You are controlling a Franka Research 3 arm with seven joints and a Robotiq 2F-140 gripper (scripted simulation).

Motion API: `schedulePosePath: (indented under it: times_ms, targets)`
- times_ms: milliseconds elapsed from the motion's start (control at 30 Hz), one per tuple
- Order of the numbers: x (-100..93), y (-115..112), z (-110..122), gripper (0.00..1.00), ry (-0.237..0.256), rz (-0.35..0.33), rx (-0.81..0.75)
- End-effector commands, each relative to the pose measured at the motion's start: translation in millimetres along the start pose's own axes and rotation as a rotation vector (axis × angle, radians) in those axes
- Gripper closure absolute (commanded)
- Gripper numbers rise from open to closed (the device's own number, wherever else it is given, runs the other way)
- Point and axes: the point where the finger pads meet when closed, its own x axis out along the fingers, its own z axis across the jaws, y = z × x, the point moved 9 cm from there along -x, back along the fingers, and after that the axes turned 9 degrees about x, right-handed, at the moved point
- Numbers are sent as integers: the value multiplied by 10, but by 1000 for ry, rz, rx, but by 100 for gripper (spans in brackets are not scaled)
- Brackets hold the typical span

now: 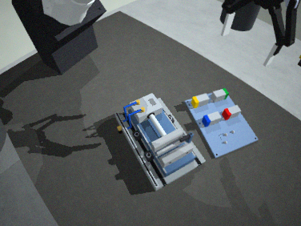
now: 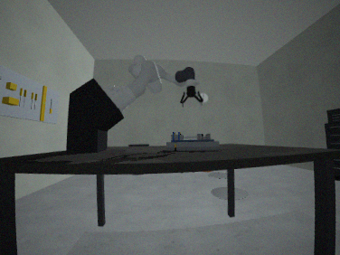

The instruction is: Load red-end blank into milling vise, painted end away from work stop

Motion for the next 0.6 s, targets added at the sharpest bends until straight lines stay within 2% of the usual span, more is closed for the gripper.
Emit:
schedulePosePath:
  times_ms: [0,233,367,567]
  targets:
    - [5,-20,32,0,-10,1,90]
    - [3,-9,16,0,-7,1,89]
    - [6,-21,29,0,-15,2,247]
    - [6,-21,29,0,-15,2,247]
